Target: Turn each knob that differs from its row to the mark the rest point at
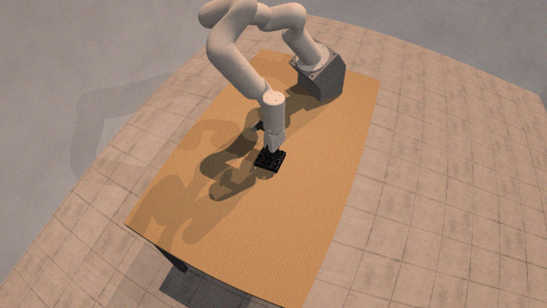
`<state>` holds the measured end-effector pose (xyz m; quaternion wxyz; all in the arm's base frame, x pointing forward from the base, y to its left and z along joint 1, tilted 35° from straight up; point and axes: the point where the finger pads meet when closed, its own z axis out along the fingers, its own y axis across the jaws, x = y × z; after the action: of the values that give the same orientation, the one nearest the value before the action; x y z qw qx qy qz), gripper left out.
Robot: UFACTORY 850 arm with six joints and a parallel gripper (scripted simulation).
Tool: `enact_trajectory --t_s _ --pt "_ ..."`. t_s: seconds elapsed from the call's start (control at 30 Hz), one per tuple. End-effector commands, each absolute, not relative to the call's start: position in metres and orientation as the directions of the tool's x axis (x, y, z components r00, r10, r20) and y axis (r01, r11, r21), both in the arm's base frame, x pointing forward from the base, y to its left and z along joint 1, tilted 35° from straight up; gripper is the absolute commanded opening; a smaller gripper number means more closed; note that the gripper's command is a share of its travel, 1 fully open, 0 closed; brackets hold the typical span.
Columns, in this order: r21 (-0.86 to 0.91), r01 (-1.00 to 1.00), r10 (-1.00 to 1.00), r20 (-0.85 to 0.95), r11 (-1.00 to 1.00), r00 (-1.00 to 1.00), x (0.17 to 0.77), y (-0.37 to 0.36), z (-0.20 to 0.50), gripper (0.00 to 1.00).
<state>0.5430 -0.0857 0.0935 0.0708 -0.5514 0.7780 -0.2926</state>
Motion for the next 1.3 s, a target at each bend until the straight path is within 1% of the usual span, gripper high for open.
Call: enact_trajectory --t_s 0.0,1.0,1.27 --pt "-0.534 -0.816 -0.900 0.212 0.220 -0.382 0.5433 -0.0855 0.0939 0.08" --pt "-0.534 -0.816 -0.900 0.212 0.220 -0.382 0.5433 -0.0855 0.0939 0.08" --pt "-0.526 -0.829 -0.907 0.231 0.189 -0.353 0.5433 -0.0855 0.0939 0.08"
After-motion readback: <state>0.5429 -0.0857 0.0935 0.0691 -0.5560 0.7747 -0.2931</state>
